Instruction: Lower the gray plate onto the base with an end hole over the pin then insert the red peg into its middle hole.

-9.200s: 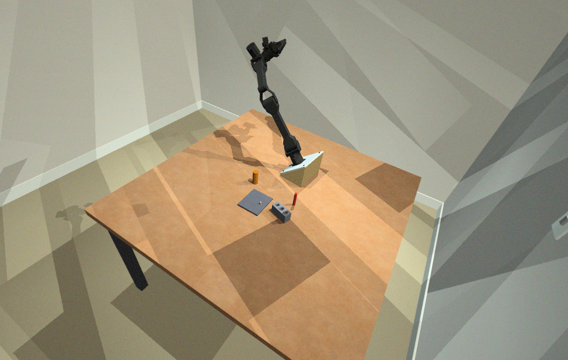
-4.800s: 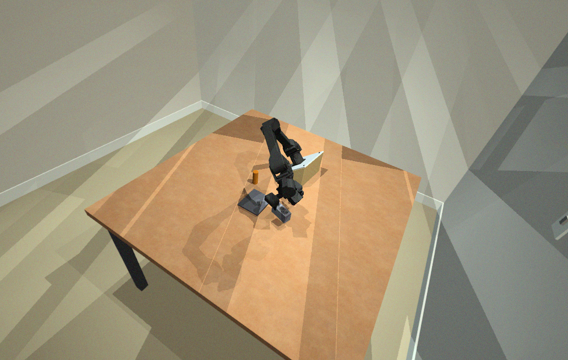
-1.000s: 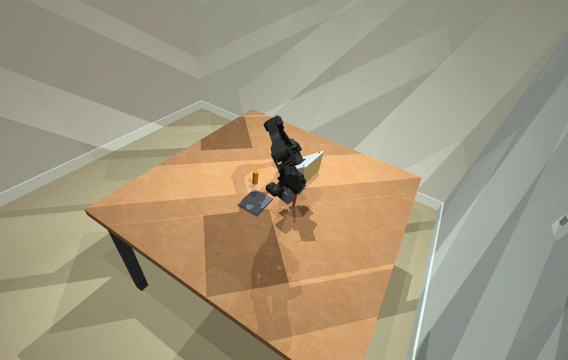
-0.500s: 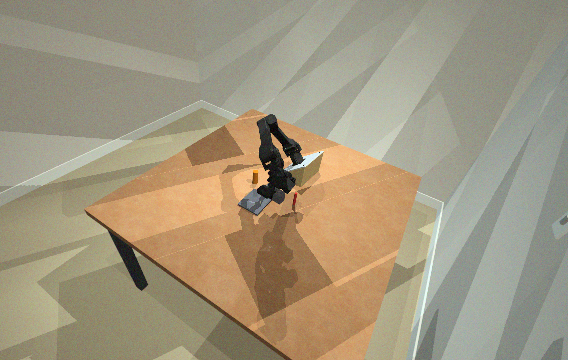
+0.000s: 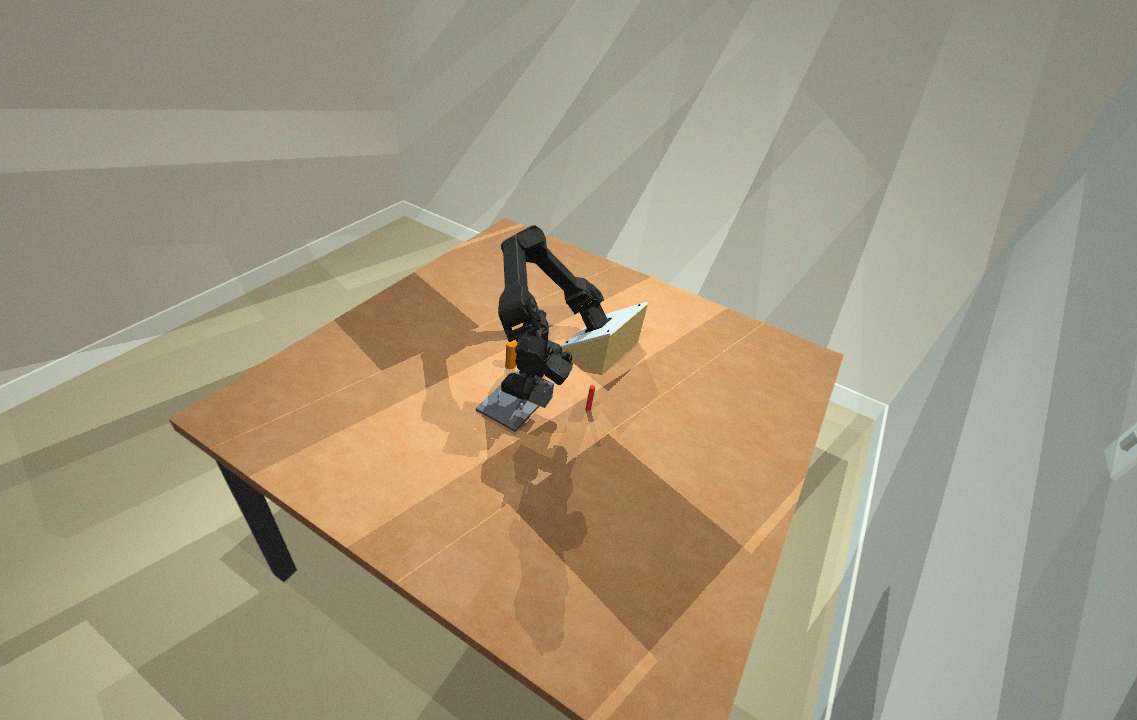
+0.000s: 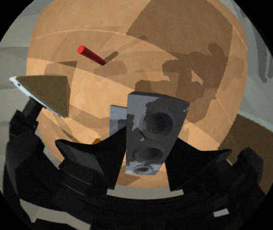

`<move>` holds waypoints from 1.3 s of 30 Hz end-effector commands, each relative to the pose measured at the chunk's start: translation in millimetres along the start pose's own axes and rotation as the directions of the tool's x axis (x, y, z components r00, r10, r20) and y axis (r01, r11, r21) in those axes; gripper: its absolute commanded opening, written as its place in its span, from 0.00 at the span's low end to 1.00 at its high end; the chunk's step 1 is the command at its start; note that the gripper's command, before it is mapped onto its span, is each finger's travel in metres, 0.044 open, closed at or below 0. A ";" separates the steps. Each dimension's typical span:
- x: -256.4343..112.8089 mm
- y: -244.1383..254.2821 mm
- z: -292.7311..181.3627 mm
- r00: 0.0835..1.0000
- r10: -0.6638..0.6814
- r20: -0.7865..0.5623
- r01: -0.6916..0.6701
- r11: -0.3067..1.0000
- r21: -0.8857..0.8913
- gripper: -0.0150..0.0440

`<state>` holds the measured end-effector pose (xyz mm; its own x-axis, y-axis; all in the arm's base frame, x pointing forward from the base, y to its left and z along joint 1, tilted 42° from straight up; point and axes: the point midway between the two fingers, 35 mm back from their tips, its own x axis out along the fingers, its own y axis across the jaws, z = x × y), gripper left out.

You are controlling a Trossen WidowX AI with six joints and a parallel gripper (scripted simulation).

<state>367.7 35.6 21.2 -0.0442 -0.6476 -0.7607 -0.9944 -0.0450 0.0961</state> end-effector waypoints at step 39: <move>29.5 10.4 -60.5 1.000 0.000 -0.022 -0.005 0.974 -0.228 0.25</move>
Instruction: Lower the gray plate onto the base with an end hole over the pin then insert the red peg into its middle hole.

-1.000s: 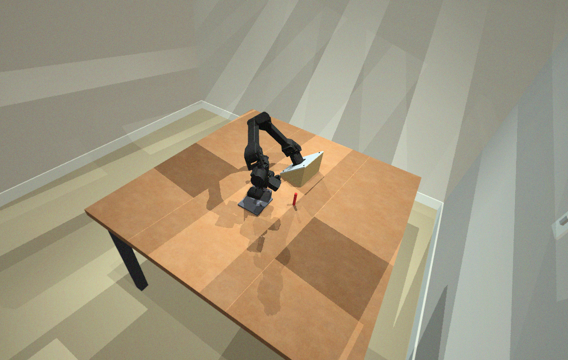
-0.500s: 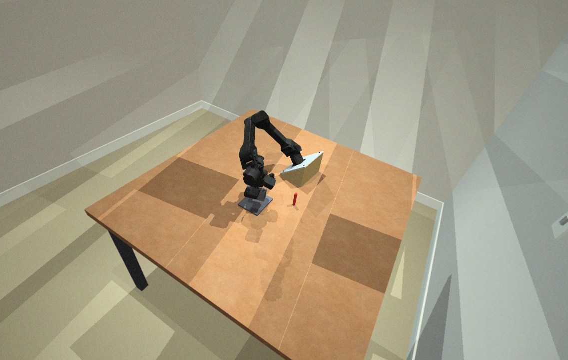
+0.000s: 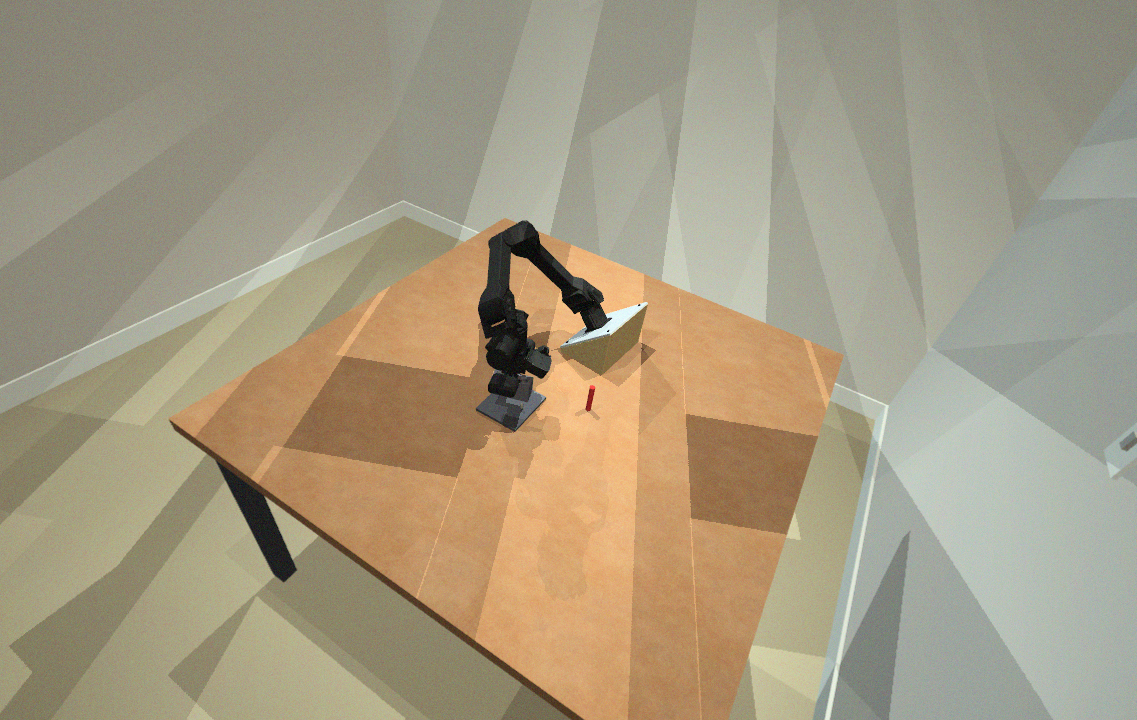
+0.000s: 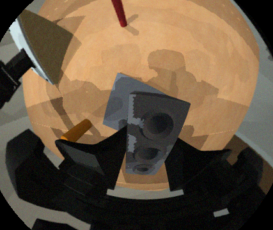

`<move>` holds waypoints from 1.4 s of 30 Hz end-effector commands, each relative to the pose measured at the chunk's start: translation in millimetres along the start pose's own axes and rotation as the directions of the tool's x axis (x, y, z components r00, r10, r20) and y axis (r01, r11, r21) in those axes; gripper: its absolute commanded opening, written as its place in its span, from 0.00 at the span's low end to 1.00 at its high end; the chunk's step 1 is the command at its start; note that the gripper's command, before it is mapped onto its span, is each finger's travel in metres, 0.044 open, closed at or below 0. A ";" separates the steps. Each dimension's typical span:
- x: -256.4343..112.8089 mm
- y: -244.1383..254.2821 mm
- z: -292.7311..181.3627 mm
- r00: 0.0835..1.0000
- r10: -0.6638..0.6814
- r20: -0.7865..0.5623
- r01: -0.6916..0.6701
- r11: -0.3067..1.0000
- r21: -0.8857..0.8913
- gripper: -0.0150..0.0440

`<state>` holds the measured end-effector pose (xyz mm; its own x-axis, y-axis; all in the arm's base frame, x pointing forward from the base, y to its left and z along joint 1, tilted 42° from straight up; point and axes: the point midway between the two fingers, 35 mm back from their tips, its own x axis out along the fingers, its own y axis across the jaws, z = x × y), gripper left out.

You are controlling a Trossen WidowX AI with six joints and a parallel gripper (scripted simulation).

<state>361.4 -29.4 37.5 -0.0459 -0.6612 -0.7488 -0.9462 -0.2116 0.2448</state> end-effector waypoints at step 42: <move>39.2 -0.2 -3.1 1.000 -0.001 -0.007 0.001 1.000 -0.001 0.25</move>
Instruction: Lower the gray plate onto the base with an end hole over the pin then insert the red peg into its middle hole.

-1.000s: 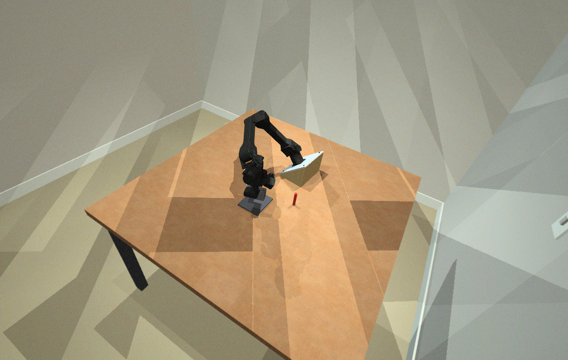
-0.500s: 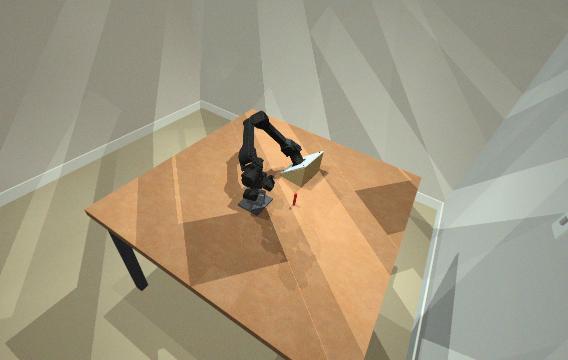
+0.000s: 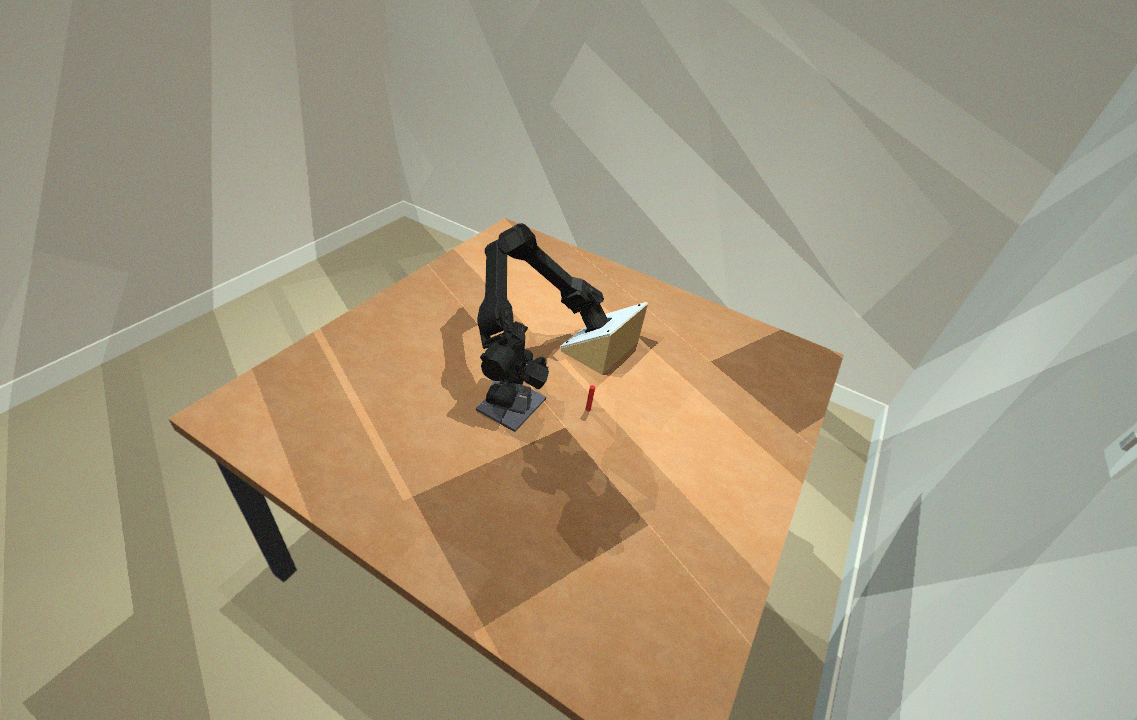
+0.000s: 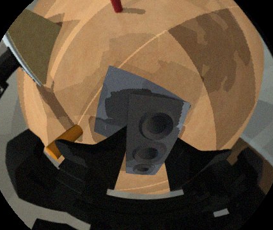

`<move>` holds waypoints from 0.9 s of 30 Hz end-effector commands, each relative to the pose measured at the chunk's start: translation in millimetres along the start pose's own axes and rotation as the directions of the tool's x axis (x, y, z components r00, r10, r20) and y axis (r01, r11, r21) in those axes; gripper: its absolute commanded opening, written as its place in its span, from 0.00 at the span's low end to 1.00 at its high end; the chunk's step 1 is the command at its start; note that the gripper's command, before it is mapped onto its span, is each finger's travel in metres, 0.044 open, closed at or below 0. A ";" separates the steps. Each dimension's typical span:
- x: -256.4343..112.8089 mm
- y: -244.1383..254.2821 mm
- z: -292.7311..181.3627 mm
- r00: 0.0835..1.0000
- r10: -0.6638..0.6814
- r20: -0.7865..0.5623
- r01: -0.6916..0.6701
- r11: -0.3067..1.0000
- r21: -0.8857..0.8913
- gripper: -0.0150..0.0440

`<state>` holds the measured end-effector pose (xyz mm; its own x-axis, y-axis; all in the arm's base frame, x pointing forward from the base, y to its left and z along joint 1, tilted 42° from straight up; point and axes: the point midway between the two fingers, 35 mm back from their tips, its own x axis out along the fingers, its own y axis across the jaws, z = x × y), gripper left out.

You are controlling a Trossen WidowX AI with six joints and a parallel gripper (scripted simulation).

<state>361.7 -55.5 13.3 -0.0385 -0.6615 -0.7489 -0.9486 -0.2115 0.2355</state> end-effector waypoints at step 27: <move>0.0 0.0 0.0 1.000 0.000 0.000 0.000 1.000 0.000 1.00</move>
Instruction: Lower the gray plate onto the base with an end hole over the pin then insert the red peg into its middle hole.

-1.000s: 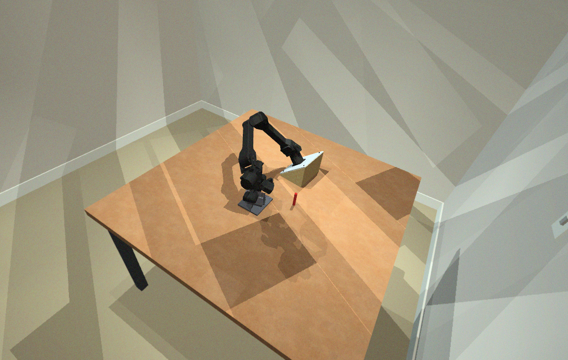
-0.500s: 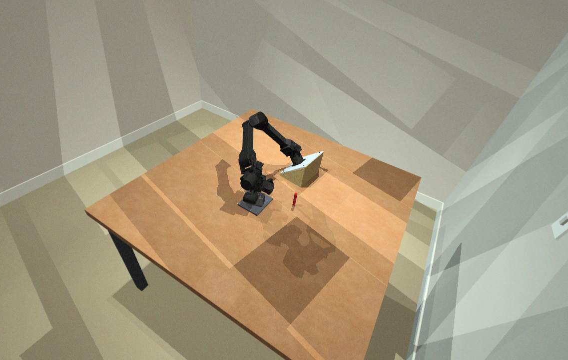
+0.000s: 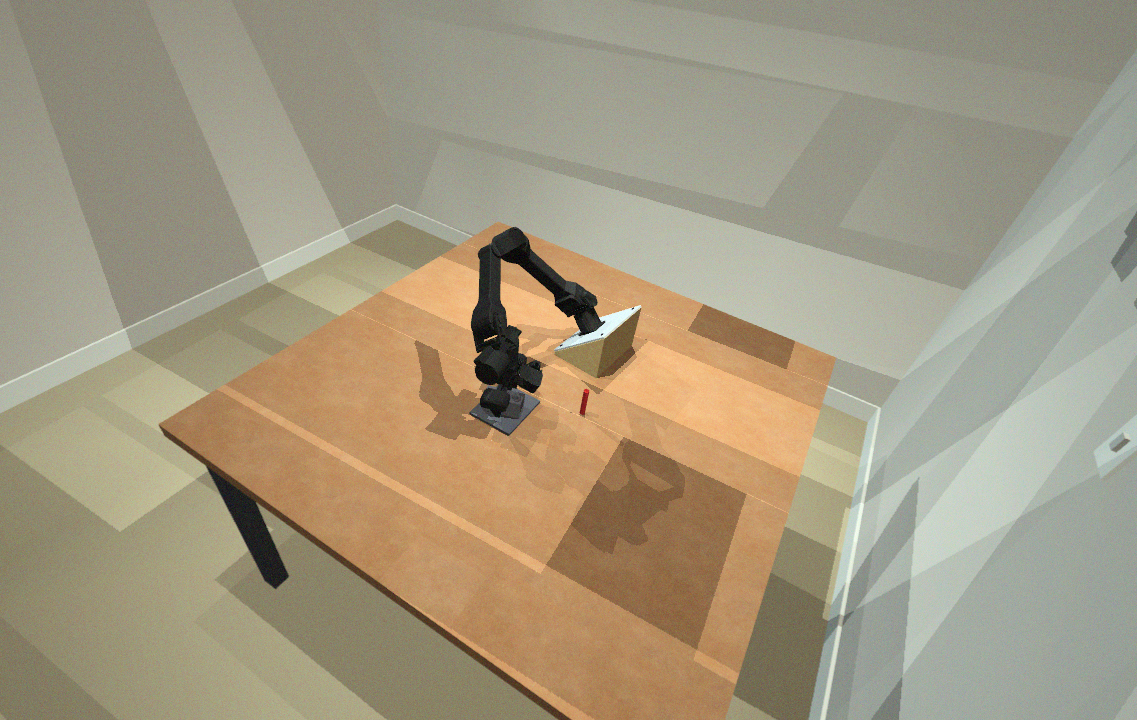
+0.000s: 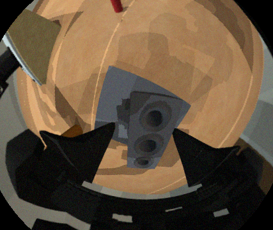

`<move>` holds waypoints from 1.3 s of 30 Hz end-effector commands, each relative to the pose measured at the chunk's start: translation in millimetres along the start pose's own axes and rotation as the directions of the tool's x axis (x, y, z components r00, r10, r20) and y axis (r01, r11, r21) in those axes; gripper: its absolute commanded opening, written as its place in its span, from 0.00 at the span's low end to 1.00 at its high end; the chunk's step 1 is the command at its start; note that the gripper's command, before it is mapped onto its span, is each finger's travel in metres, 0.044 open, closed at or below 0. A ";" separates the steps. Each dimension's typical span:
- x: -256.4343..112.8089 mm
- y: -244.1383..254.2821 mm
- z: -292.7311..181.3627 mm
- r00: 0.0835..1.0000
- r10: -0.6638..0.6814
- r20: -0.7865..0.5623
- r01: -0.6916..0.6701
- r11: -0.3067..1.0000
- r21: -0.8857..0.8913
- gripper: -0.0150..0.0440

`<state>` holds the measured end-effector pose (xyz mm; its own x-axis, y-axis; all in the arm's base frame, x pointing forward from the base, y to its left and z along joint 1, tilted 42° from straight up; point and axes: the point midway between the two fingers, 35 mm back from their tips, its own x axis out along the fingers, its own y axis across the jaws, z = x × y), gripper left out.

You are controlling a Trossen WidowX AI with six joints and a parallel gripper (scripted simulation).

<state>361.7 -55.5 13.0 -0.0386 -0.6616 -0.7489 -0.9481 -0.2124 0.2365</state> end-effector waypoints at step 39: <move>-125.5 10.3 113.6 1.000 -0.007 0.027 -0.027 0.042 0.999 1.00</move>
<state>348.4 76.5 70.8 -0.0152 -0.6430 -0.7657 -0.8226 0.4434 -0.3560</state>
